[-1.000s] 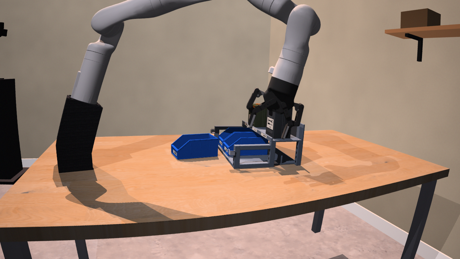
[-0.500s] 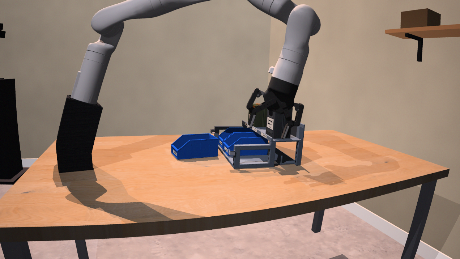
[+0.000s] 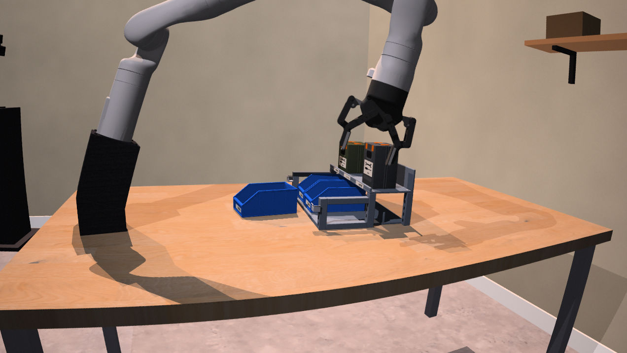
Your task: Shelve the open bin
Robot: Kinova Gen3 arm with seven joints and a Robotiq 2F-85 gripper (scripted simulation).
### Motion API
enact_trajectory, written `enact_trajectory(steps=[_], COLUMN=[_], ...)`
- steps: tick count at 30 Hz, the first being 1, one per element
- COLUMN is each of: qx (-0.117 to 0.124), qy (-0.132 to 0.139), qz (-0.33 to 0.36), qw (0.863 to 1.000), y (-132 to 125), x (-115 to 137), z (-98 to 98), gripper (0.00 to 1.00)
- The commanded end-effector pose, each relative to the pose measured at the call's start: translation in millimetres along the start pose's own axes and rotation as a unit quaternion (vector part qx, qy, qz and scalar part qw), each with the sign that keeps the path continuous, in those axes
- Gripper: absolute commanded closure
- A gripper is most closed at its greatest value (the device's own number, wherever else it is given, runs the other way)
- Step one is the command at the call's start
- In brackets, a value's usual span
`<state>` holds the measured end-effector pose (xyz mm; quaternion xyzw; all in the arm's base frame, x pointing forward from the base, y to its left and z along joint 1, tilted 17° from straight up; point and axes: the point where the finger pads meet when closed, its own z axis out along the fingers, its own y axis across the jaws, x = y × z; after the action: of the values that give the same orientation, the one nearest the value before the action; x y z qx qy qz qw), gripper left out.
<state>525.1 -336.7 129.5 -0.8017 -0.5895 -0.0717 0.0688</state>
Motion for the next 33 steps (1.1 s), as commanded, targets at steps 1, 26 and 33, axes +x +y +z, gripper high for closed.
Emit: enact_trajectory(steps=[1,26,33], qx=[-0.001,-0.001,-0.001], qy=[0.000,0.000,0.000], qz=[0.000,0.000,0.000], qw=[1.000,1.000,1.000], y=[-1,-26,-66], x=[0,-1,-14], z=[-4.4,-53.7,-40.3], gripper=[0.00,0.00,0.00])
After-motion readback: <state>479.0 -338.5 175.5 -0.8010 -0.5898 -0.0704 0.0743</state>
